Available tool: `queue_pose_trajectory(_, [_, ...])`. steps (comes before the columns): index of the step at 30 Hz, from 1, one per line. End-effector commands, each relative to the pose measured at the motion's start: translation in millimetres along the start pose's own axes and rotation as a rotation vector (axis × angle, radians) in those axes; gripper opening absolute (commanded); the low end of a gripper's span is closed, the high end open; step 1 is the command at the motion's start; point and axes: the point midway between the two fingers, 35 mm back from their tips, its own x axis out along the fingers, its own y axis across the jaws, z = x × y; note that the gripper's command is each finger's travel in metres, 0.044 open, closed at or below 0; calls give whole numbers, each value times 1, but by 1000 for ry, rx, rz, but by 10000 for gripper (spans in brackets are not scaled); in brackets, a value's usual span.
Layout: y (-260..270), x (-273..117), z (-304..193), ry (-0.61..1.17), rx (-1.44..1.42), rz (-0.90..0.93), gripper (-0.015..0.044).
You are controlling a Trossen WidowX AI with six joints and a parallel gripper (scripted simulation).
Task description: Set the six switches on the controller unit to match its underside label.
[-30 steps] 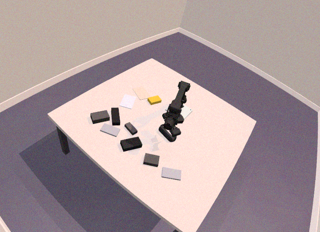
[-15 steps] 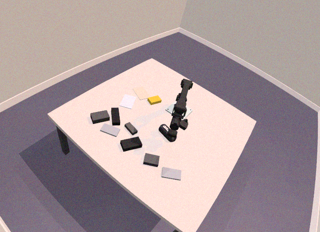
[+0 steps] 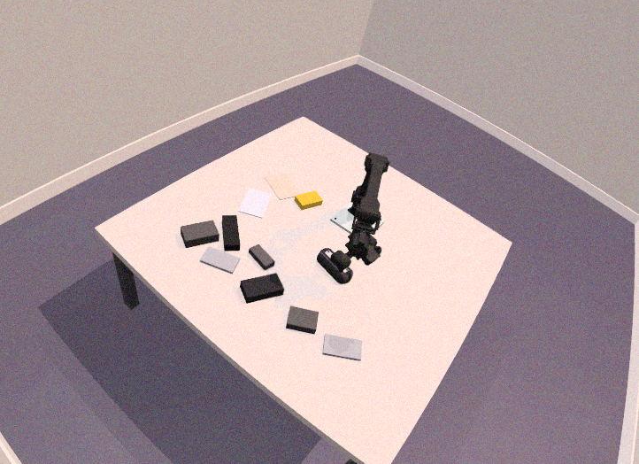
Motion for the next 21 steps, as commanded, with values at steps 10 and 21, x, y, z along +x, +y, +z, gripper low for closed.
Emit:
queue_pose_trajectory(10, [0,6,0,2,46,-18,440])
queue_pose_trajectory(21, [-1,24,0,5,60,-18,440])
